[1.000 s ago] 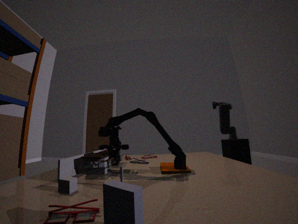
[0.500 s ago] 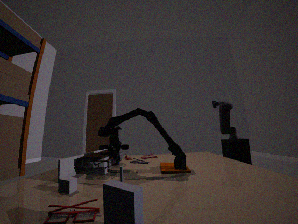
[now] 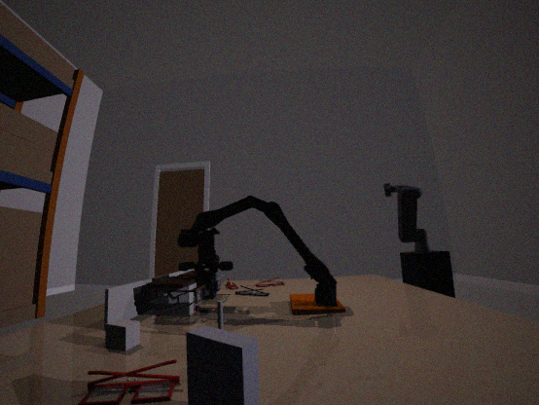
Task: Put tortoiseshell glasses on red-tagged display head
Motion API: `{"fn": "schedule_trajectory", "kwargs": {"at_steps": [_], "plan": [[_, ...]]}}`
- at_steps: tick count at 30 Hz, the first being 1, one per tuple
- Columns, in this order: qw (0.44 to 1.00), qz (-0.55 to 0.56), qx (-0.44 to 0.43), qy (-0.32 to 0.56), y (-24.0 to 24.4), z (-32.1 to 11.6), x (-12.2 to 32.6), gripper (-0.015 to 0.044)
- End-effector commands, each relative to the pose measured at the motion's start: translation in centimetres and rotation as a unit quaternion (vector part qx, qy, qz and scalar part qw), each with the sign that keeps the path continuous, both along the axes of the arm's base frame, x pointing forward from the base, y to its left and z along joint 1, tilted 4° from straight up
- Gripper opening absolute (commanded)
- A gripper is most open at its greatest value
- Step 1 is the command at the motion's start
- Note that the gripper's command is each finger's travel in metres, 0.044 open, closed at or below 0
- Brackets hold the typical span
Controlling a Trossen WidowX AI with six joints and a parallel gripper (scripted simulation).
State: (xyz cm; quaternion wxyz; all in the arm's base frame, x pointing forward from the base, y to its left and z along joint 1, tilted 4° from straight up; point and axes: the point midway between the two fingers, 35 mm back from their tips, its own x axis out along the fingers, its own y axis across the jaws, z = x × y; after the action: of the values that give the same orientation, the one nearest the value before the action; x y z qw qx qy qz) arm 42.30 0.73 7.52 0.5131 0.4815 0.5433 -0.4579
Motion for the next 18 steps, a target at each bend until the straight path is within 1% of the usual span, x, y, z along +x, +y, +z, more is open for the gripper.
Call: {"fn": "schedule_trajectory", "kwargs": {"at_steps": [1, 12, 16, 18], "plan": [[1.0, -0.001, 0.001, -0.001, 0.05, -0.17, 0.03, 0.0], [1.0, -0.003, 0.003, -0.001, 0.11, -0.44, 0.07, 0.0], [1.0, 0.0, 0.0, -0.001, 0.02, -0.33, 0.06, 0.0105], [1.0, 0.0, 0.0, -0.001, 0.02, -0.33, 0.06, 0.0107]]}}
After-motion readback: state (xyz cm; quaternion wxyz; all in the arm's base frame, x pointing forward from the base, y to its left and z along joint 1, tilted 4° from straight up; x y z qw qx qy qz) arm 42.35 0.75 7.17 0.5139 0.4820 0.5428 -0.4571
